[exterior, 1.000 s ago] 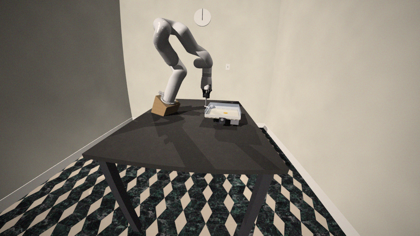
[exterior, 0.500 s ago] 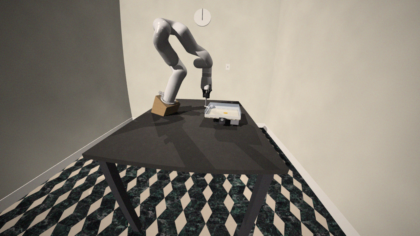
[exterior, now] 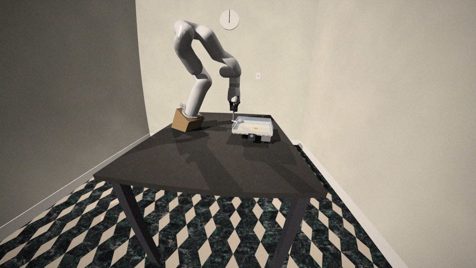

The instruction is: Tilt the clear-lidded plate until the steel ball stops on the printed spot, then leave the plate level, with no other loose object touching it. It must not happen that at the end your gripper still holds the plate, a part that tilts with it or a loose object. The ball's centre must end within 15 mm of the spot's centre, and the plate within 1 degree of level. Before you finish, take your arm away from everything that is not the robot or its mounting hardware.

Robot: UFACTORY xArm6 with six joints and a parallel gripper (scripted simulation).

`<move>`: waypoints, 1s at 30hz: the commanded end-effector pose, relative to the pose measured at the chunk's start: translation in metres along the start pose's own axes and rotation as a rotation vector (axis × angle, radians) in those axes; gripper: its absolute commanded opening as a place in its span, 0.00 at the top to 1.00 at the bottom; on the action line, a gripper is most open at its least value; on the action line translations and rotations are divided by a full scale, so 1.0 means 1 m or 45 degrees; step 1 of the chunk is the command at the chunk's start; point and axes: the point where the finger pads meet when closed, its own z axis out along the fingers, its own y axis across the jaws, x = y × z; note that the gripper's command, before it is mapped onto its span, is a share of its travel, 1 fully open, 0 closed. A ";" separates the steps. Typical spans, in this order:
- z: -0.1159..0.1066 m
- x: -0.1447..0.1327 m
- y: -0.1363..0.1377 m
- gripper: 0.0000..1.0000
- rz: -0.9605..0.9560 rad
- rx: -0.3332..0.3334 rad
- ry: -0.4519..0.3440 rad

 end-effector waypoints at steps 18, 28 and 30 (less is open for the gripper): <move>-0.007 0.002 0.003 1.00 0.002 0.000 0.010; -0.007 0.002 0.003 1.00 0.002 0.000 0.010; -0.008 0.002 0.003 1.00 0.002 0.000 0.010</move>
